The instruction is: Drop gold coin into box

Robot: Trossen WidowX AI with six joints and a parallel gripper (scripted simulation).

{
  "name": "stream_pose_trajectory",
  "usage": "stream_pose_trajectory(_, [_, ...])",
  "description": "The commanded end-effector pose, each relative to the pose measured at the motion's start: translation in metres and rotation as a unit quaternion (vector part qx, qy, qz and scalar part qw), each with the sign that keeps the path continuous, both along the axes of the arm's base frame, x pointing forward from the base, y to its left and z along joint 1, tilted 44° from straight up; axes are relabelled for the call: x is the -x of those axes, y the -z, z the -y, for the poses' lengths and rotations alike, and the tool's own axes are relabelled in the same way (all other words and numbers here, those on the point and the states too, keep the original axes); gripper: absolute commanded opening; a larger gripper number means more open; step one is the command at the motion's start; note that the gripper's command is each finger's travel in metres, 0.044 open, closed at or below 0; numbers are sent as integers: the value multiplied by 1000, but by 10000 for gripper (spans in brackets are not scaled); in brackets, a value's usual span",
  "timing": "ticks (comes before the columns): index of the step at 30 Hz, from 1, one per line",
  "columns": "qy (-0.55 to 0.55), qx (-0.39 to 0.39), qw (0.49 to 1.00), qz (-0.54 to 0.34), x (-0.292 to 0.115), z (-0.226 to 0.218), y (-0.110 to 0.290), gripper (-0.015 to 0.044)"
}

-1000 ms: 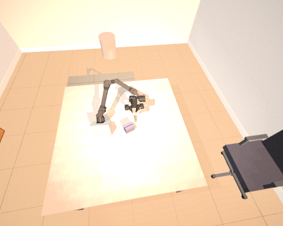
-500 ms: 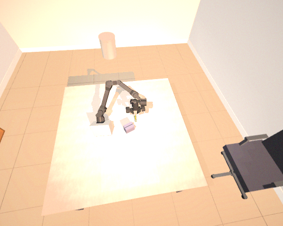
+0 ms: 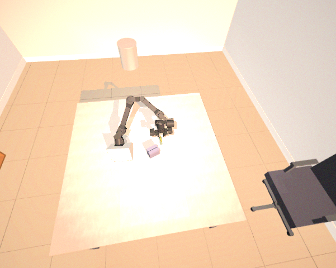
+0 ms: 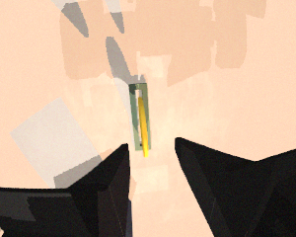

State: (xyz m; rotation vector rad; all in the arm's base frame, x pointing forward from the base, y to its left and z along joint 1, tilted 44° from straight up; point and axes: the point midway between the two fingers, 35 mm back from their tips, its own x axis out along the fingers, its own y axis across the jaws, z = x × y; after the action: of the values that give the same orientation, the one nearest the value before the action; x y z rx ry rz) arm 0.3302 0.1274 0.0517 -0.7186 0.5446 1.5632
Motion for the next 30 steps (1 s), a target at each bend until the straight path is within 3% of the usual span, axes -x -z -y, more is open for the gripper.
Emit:
stream_pose_trajectory(1, [0, -2, 1000, -5, 2, -6, 6, 161])
stream_pose_trajectory(30, [0, -3, 1000, -6, 6, -38, 38, 161])
